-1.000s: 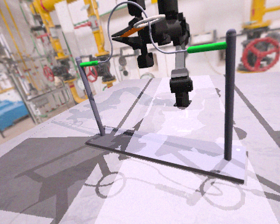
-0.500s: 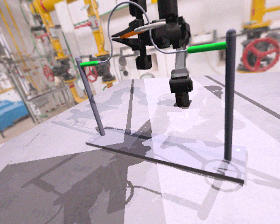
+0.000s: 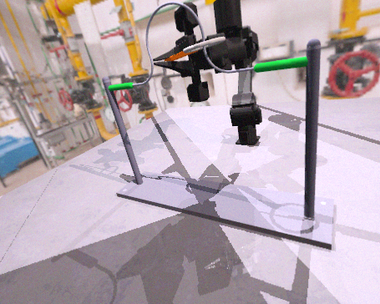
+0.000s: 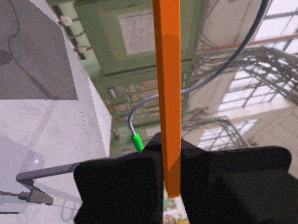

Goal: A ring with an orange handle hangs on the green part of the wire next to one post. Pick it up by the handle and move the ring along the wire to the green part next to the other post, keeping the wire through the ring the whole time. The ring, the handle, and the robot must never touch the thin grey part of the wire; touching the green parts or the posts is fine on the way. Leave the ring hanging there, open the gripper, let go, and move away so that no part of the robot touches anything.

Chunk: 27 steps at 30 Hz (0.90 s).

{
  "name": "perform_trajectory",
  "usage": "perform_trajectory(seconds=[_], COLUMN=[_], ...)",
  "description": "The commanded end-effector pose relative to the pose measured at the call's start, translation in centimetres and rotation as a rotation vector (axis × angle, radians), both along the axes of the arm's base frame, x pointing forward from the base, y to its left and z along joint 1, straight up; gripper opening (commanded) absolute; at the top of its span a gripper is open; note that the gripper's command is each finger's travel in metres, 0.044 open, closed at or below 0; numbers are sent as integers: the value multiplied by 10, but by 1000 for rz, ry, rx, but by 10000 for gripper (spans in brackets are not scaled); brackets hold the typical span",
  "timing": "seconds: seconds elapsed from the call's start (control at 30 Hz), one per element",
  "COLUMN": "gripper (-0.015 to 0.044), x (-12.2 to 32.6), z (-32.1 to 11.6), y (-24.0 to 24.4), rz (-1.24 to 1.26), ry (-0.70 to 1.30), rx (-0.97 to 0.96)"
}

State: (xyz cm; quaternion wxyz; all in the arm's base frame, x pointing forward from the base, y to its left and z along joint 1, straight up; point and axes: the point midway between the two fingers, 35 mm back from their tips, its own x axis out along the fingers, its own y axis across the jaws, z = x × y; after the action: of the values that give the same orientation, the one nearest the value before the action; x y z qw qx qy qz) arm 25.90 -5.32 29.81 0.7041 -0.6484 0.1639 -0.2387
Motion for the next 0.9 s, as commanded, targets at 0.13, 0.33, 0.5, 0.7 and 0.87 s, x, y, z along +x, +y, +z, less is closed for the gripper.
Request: perform_trajectory(seconds=[0.13,0.33,0.5,0.7,0.87], gripper=[-150,-150,-150,-150,-150], x=[0,0,1,1,1], z=[-19,-31,-44,-62,-76], y=[2,4,8,16,24], rz=[1,2,3,5,9], ry=[7,7,7,7,6], rx=[85,161,246,370,474])
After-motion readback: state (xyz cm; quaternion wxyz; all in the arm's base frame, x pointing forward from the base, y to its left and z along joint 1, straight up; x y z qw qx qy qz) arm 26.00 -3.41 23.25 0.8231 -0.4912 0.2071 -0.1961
